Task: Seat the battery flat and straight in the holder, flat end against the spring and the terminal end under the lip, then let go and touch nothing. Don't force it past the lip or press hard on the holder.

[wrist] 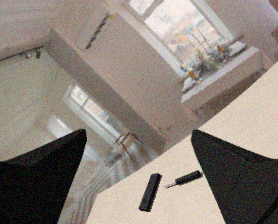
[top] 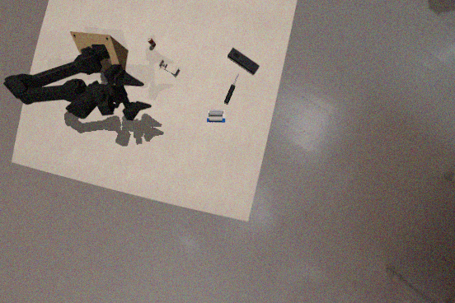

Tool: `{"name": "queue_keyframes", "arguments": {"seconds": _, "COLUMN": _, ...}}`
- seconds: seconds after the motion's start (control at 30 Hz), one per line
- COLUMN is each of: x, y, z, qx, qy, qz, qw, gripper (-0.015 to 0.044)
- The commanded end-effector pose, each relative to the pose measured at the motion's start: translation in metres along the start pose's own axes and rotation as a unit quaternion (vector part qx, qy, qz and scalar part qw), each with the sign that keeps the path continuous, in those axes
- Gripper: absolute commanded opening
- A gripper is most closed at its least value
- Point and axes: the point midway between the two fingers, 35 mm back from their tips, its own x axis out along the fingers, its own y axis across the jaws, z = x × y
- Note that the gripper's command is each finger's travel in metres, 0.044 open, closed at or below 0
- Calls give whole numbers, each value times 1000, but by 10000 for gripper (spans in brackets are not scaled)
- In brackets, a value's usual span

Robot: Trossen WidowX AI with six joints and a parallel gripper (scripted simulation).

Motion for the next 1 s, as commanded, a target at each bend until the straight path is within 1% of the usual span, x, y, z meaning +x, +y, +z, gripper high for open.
{"name": "queue_keyframes", "arguments": {"seconds": 0.0, "x": 2, "y": 1, "z": -3, "qx": 3, "qy": 6, "qz": 1, "qw": 1000, "gripper": 374}}
{"name": "queue_keyframes", "arguments": {"seconds": 0.07, "x": 14, "y": 11, "z": -25, "qx": 29, "qy": 57, "qz": 8, "qw": 998, "gripper": 321}}
{"name": "queue_keyframes", "arguments": {"seconds": 0.17, "x": 32, "y": 35, "z": -77, "qx": 74, "qy": 171, "qz": 13, "qw": 982, "gripper": 242}}
{"name": "queue_keyframes", "arguments": {"seconds": 0.23, "x": 37, "y": 50, "z": -109, "qx": 93, "qy": 238, "qz": 10, "qw": 967, "gripper": 190}}
{"name": "queue_keyframes", "arguments": {"seconds": 0.33, "x": 37, "y": 73, "z": -156, "qx": 108, "qy": 335, "qz": -4, "qw": 936, "gripper": 111}}
{"name": "queue_keyframes", "arguments": {"seconds": 0.47, "x": 23, "y": 100, "z": -219, "qx": 103, "qy": 459, "qz": -43, "qw": 881, "gripper": 6}}
{"name": "queue_keyframes", "arguments": {"seconds": 0.6, "x": -5, "y": 120, "z": -273, "qx": 68, "qy": 559, "qz": -99, "qw": 820, "gripper": 0}}
{"name": "queue_keyframes", "arguments": {"seconds": 0.73, "x": -40, "y": 132, "z": -316, "qx": 5, "qy": 629, "qz": -166, "qw": 760, "gripper": 0}}
{"name": "queue_keyframes", "arguments": {"seconds": 0.87, "x": -77, "y": 135, "z": -347, "qx": -80, "qy": 665, "qz": -237, "qw": 704, "gripper": 0}}
{"name": "queue_keyframes", "arguments": {"seconds": 0.97, "x": -102, "y": 133, "z": -363, "qx": -154, "qy": 669, "qz": -289, "qw": 667, "gripper": 0}}
